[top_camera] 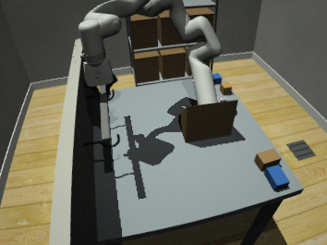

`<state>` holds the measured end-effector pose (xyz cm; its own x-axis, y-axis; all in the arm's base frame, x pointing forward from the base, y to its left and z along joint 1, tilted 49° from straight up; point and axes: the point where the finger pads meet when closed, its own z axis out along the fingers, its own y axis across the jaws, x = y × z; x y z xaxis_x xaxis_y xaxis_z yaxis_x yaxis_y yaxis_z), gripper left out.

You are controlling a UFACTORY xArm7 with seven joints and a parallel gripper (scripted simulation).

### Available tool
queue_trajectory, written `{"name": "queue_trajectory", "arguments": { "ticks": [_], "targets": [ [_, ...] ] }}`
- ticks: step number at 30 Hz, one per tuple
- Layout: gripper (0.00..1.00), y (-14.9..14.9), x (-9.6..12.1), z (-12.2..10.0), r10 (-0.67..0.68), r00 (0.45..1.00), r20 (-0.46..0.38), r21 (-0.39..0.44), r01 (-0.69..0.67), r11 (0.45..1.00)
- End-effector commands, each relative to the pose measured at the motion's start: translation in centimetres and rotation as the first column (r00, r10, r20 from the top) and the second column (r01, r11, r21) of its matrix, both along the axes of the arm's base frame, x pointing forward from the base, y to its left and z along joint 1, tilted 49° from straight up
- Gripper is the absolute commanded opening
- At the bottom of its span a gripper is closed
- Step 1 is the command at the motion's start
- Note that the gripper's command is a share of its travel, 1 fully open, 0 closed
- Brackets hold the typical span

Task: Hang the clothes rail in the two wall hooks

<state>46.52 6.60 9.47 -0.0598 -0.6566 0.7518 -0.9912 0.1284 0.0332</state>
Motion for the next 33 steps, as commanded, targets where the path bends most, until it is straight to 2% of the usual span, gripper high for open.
{"name": "queue_trajectory", "arguments": {
  "ticks": [1,33],
  "targets": [
    [0.00,-0.1,0.0,-0.2,0.003,1.000,0.003,0.003,-0.003,1.000],
    [0.00,-3.6,-0.5,-3.3,0.003,1.000,0.003,0.003,-0.003,1.000]
  ]
}}
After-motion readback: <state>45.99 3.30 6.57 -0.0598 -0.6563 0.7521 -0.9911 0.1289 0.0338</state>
